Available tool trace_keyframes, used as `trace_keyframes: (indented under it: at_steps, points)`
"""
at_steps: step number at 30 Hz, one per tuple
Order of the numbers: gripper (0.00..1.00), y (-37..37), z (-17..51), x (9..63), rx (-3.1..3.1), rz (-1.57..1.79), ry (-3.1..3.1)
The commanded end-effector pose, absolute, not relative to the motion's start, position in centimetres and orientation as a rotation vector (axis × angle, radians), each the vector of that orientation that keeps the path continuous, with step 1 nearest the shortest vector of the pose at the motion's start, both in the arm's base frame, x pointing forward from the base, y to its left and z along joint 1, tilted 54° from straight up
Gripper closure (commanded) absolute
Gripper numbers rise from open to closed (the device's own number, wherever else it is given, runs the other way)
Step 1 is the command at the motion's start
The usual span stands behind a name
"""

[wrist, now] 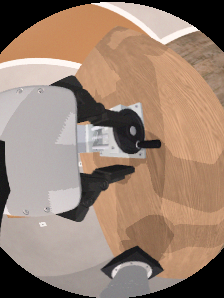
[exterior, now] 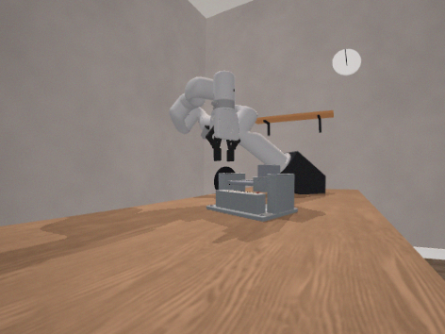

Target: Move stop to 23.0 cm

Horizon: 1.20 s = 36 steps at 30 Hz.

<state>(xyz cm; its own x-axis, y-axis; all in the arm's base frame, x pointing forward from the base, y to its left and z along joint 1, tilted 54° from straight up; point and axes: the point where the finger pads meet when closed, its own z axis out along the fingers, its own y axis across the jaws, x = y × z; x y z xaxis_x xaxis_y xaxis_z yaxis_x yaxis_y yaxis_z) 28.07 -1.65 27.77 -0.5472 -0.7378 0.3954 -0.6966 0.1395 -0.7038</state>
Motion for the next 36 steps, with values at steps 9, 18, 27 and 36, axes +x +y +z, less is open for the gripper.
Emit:
trace_keyframes:
  at_steps: [9,18,27,36]
  points:
    - [0.43,-1.5,28.0,28.0,-1.47,-1.401,2.334]
    - [0.43,-0.6,28.9,27.6,-1.47,-1.401,2.334]
    - [0.43,-0.7,33.4,33.1,-1.47,-1.401,2.334]
    - [0.43,-0.8,35.1,35.3,-1.47,-1.401,2.334]
